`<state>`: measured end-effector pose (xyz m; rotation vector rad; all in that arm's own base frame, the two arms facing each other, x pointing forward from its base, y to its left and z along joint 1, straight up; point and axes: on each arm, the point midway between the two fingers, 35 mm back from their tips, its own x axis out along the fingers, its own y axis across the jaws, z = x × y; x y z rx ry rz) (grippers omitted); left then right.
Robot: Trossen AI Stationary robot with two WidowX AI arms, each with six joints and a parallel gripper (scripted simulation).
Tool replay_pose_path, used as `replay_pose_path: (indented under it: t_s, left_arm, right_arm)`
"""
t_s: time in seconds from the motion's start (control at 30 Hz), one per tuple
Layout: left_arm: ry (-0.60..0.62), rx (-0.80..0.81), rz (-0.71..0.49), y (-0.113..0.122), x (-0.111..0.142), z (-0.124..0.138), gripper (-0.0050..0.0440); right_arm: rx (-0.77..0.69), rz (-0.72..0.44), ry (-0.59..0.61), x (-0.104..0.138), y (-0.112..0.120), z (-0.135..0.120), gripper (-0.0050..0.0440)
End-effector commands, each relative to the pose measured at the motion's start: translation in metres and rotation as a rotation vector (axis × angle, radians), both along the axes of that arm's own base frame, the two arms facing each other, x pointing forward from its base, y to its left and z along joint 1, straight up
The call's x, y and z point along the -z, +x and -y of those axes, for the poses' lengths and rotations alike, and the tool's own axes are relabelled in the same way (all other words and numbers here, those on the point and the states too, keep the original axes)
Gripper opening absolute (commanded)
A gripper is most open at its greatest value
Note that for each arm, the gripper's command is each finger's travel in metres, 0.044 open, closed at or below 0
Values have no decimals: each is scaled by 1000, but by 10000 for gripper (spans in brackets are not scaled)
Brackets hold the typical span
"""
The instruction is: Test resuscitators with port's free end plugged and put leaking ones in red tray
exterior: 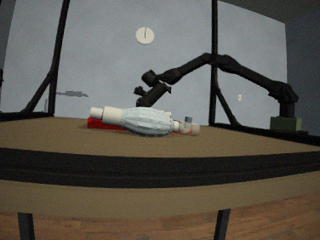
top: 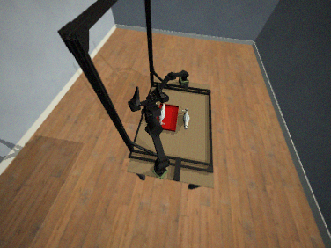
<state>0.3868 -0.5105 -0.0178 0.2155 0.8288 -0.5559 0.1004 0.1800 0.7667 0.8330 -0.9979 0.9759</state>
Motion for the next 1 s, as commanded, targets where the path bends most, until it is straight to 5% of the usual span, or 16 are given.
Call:
replay_pose_path:
  t_s: [0.0,0.33,0.53,0.97]
  left_arm:
    - [-4,-1,1,1,-1,0,440]
    - [-4,-1,1,1,-1,0,440]
    - [-4,-1,1,1,-1,0,440]
    - [-4,-1,0,0,-1,0,440]
  right_arm:
    - [6,20,25,-6,-6,11,440]
    - [81,220,283,-34,-67,119,440]
    - [81,220,283,-34,-67,119,440]
    - [-88,252,420,-36,-95,162,440]
